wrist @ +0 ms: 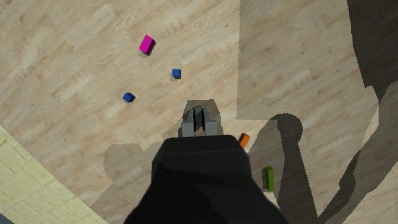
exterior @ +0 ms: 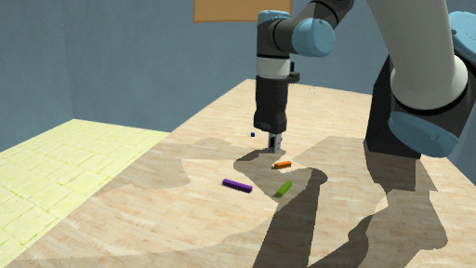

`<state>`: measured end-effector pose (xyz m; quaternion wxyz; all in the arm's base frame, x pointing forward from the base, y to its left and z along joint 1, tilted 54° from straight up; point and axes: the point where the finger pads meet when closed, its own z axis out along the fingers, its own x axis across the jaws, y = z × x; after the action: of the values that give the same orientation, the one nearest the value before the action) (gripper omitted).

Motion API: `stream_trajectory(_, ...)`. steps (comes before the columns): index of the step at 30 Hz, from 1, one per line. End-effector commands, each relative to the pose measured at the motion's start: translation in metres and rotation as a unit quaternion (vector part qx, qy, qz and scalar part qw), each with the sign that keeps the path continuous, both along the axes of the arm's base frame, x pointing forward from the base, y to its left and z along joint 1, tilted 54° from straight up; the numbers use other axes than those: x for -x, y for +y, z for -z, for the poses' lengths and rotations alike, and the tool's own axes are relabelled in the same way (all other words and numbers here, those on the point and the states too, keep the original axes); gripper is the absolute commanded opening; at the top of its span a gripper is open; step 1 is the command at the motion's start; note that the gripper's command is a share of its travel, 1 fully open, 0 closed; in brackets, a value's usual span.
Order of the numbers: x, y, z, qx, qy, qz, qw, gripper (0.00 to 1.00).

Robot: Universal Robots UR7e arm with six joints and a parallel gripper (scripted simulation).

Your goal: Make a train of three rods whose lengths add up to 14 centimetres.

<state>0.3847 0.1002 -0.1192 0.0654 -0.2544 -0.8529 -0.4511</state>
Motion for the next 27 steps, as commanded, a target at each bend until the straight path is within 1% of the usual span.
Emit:
stream_trajectory(1, -0.0003, -0.0004, -0.0001, 0.000, 0.000, 0.000, 1.000, 0.24)
stream_trajectory(8, -0.0003, -0.0004, -0.0001, 0.000, 0.000, 0.000, 1.000, 0.24)
stream_trajectory(9, -0.0003, -0.0004, -0.0001, 0.000, 0.000, 0.000, 1.000, 0.30)
stream_trajectory(11, -0.0003, -0.0004, -0.0001, 0.000, 0.000, 0.000, 1.000, 0.30)
stream_trajectory(12, -0.0003, -0.0004, -0.0001, 0.000, 0.000, 0.000, 1.000, 0.36)
stream_trajectory(14, -0.0003, -0.0004, -0.0001, 0.000, 0.000, 0.000, 1.000, 0.36)
stream_trajectory(15, -0.0003, -0.0004, -0.0001, 0.000, 0.000, 0.000, 1.000, 0.42)
stream_trajectory(17, -0.0003, -0.0004, -0.0001, 0.000, 0.000, 0.000, 1.000, 0.42)
stream_trajectory(18, -0.0003, -0.0004, -0.0001, 0.000, 0.000, 0.000, 1.000, 0.48)
stream_trajectory(22, -0.0003, -0.0004, -0.0001, 0.000, 0.000, 0.000, 1.000, 0.48)
stream_trajectory(23, -0.0003, -0.0004, -0.0001, 0.000, 0.000, 0.000, 1.000, 0.54)
stream_trajectory(27, -0.0003, -0.0004, -0.0001, 0.000, 0.000, 0.000, 1.000, 0.54)
